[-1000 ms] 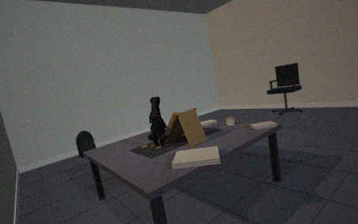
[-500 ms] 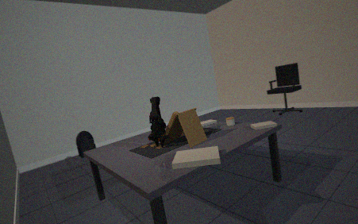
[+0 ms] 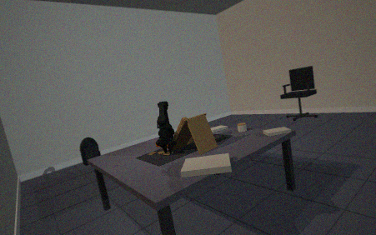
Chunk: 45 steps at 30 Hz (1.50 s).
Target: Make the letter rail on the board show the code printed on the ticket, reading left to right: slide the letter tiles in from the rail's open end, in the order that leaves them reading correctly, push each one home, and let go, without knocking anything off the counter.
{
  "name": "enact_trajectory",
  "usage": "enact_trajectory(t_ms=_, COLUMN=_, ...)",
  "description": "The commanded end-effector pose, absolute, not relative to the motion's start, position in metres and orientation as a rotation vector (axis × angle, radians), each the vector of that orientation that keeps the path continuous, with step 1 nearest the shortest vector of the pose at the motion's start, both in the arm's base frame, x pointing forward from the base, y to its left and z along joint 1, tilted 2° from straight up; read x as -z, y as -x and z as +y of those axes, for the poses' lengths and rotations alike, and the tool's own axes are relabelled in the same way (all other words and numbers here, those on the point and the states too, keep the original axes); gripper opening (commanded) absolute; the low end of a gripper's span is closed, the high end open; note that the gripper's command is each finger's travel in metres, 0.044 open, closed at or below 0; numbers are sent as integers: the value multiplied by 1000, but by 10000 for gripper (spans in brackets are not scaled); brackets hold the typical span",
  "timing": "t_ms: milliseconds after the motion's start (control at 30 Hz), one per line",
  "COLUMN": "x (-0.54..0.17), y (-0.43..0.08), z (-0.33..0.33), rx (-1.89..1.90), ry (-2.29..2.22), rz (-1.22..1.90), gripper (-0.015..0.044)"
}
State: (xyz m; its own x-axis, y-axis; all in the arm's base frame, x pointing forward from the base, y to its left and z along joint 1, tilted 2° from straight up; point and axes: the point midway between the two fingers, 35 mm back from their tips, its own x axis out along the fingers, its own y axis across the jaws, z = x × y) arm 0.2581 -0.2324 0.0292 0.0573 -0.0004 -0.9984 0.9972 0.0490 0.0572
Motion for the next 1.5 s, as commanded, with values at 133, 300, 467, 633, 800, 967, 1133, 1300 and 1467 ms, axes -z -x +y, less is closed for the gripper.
enact_trajectory(t_ms=133, x=-34, y=-258, z=-232, rx=1139, ry=-1196, rz=1184, gripper=0)
enact_trajectory(t_ms=300, x=-36, y=-258, z=-232, rx=1139, ry=-1196, rz=1184, gripper=0)
enact_trajectory(t_ms=467, x=-38, y=-258, z=-231, rx=1139, ry=-1197, rz=1184, gripper=0)
enact_trajectory(t_ms=633, x=-40, y=-258, z=-231, rx=1139, ry=-1197, rz=1184, gripper=0)
enact_trajectory(t_ms=800, x=-42, y=-258, z=-231, rx=1139, ry=-1197, rz=1184, gripper=0)
enact_trajectory(t_ms=967, x=-44, y=-258, z=-230, rx=1139, ry=-1197, rz=1183, gripper=0)
enact_trajectory(t_ms=1133, x=-46, y=-259, z=-230, rx=1139, ry=-1197, rz=1183, gripper=0)
enact_trajectory(t_ms=1300, x=-48, y=-259, z=-230, rx=1139, ry=-1197, rz=1183, gripper=0)
enact_trajectory(t_ms=1467, x=-50, y=-259, z=-230, rx=1139, ry=-1197, rz=1183, gripper=0)
